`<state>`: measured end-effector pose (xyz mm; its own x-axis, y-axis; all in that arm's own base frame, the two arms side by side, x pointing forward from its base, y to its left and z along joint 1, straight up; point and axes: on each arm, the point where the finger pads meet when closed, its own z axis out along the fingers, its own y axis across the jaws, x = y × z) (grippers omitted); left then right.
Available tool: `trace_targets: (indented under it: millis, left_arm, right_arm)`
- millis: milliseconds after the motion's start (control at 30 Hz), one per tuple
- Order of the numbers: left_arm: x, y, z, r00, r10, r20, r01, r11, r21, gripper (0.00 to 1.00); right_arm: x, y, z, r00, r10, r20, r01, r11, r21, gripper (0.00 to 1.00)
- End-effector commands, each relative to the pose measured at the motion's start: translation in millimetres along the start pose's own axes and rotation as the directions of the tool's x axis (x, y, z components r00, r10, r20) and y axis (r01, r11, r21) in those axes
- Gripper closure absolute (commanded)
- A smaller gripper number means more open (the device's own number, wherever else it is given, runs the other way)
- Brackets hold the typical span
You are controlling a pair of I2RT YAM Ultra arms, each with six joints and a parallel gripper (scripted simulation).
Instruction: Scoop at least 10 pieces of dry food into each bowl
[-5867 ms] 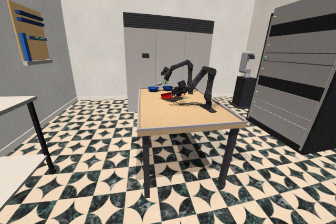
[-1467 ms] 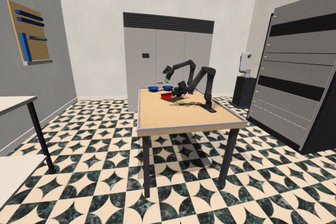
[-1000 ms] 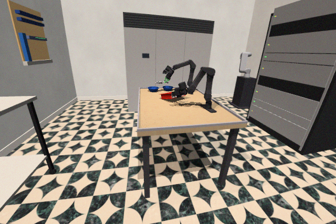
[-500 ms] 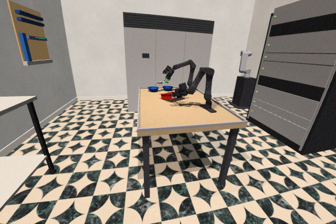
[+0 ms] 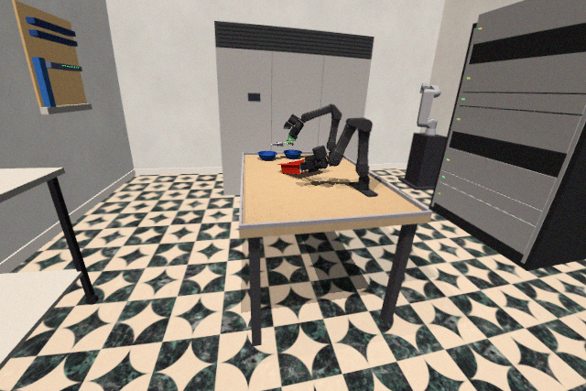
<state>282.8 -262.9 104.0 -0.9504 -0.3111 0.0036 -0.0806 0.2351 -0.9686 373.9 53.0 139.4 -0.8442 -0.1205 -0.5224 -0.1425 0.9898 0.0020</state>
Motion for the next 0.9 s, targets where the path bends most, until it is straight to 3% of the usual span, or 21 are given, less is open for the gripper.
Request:
trace_targets:
  millis: [0,333,467,500,633,733,767,867]
  left_arm:
    - [-2,-2,-3,1.000,0.025,0.006,-0.025,0.999,0.025,1.00]
    - [2,7,-5,1.000,0.005,0.000,-0.005,1.000,0.026,1.00]
    - [0,-8,-1,0.999,0.047,-0.004,-0.047,0.997,0.057,1.00]
    - [5,9,-1,1.000,0.010,-0.015,-0.010,1.000,0.026,1.00]
    - [-1,9,-5,1.000,0.006,0.004,-0.006,0.999,0.035,1.00]
    - [1,-2,-2,0.999,0.036,-0.005,-0.036,0.998,0.056,1.00]
    - [2,1,-2,1.000,0.029,-0.006,-0.028,0.998,0.050,0.74]
    - [-1,-7,-2,0.999,0.047,-0.001,-0.047,0.997,0.066,0.74]
  right_arm:
    - [-25,-3,-17,0.996,0.002,0.091,-0.002,1.000,-0.001,1.00]
    - [-25,-3,-17,0.996,0.002,0.091,-0.002,1.000,-0.001,1.00]
    - [-25,-3,-17,0.996,0.002,0.091,-0.002,1.000,-0.001,1.00]
    - [-25,-3,-17,0.996,0.002,0.091,-0.002,1.000,-0.001,1.00]
    - [-25,-3,-17,0.996,0.002,0.091,-0.002,1.000,-0.001,1.00]
    - [-25,-3,-17,0.996,0.002,0.091,-0.002,1.000,-0.001,1.00]
    - [-25,-3,-17,0.996,0.002,0.091,-0.002,1.000,-0.001,1.00]
    - [-25,-3,-17,0.996,0.002,0.091,-0.002,1.000,-0.001,1.00]
